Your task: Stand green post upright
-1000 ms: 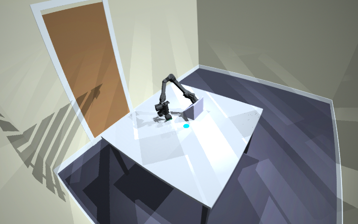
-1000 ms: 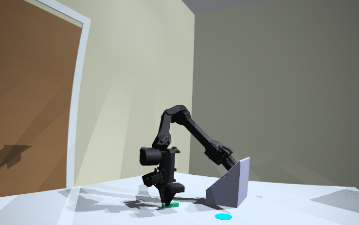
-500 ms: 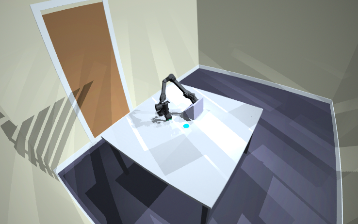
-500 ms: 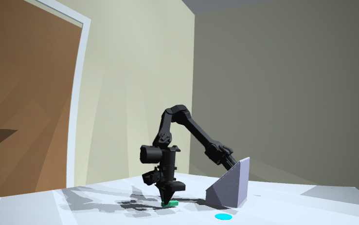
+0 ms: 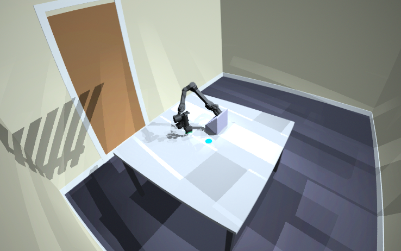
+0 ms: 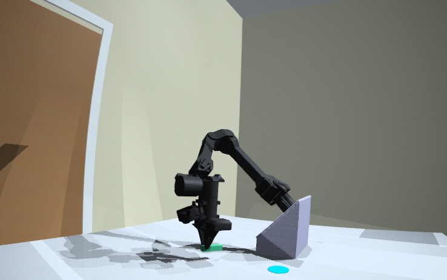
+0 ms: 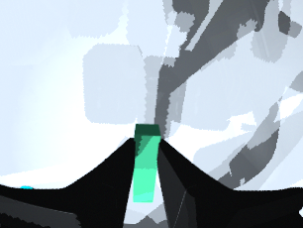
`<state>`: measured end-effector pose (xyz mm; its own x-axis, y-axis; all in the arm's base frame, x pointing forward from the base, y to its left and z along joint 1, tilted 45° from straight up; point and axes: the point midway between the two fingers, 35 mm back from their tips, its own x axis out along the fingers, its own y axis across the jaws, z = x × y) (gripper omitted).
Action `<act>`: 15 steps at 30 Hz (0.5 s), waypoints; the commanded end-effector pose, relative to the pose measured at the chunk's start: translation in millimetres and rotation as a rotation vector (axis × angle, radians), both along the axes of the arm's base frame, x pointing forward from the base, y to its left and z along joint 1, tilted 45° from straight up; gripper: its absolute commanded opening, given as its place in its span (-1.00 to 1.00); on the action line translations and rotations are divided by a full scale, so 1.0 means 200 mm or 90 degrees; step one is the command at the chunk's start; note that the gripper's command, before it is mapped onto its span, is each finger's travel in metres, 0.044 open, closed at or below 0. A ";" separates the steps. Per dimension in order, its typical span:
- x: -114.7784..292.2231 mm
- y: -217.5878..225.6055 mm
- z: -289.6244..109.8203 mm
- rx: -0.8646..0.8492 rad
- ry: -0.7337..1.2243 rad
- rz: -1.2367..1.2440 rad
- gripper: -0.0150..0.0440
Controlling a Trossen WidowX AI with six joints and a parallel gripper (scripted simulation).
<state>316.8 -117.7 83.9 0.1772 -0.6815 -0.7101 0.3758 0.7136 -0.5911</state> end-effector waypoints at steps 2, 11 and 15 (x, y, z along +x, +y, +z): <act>0.00 0.03 0.03 0.000 -0.003 -0.005 -0.42; -0.01 0.07 0.07 0.002 -0.003 -0.010 -0.42; -0.02 0.08 0.09 0.003 -0.003 -0.012 -0.42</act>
